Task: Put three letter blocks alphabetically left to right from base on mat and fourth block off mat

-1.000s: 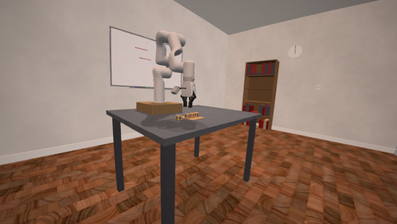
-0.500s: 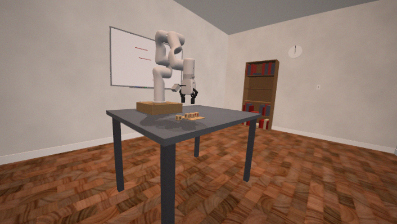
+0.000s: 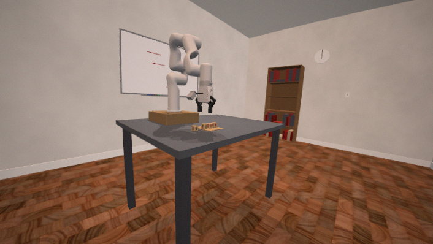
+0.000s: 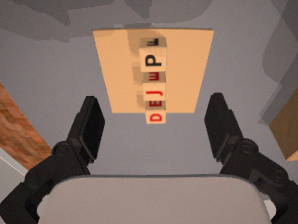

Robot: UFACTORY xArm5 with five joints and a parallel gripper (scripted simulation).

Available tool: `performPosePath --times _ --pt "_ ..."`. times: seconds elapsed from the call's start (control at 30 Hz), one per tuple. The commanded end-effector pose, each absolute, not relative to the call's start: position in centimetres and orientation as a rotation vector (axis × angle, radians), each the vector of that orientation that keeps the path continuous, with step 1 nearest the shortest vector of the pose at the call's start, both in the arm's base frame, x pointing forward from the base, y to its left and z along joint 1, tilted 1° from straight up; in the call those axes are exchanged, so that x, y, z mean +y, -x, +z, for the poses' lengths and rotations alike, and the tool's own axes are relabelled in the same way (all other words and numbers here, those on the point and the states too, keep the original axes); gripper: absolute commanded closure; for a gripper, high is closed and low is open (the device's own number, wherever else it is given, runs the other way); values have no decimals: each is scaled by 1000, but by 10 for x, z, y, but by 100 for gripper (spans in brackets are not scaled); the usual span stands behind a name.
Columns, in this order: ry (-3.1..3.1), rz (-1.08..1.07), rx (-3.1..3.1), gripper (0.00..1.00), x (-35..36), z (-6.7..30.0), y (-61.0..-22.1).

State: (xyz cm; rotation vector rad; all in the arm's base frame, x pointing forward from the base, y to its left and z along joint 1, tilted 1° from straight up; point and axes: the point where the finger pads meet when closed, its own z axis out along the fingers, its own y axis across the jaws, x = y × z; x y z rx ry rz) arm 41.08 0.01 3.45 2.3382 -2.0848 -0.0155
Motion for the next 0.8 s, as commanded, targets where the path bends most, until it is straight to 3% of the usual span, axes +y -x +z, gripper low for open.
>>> performPosePath --times 0.0,0.23,0.77 --pt "-2340 -11 -2086 0 0 36 -412" --pt "-2340 -11 -2086 0 0 46 -412" --pt "-2340 -11 -2086 0 1 109 -413"
